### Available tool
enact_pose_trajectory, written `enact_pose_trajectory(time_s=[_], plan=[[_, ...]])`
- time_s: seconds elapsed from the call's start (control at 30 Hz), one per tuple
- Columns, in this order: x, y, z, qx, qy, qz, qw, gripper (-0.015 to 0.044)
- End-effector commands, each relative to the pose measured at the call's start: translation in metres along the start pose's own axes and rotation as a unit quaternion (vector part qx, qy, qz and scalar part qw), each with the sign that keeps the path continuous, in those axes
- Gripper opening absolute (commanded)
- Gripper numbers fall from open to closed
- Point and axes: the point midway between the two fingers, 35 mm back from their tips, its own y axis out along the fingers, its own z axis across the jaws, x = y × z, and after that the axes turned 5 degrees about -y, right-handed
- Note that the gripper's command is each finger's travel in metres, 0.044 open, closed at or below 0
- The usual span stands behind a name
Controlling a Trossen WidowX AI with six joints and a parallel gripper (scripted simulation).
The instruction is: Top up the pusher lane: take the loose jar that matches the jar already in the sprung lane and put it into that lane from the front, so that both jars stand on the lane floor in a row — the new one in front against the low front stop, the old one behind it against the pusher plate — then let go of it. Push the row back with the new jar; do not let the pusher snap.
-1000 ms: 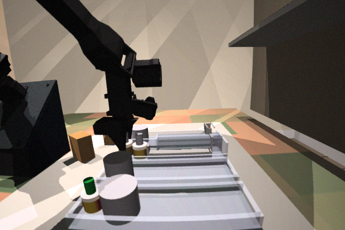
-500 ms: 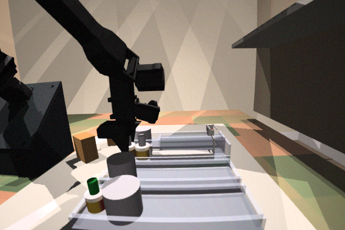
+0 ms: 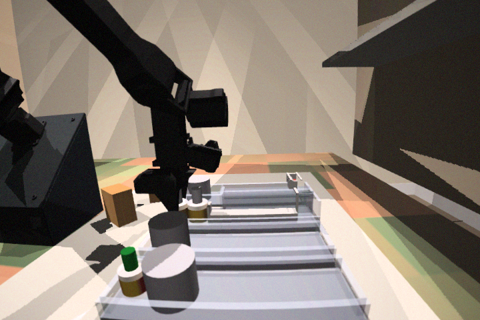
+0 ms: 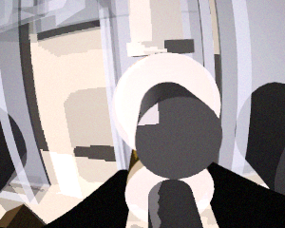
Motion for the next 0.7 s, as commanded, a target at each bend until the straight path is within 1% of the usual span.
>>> enact_pose_trajectory(time_s=[0.0,0.67], plan=[[0.0008,0.0001,-0.0014,-0.003,0.001,-0.003,1.0,0.0],[-0.0025,0.0001,-0.0011,-0.003,0.001,-0.003,1.0,0.0]])
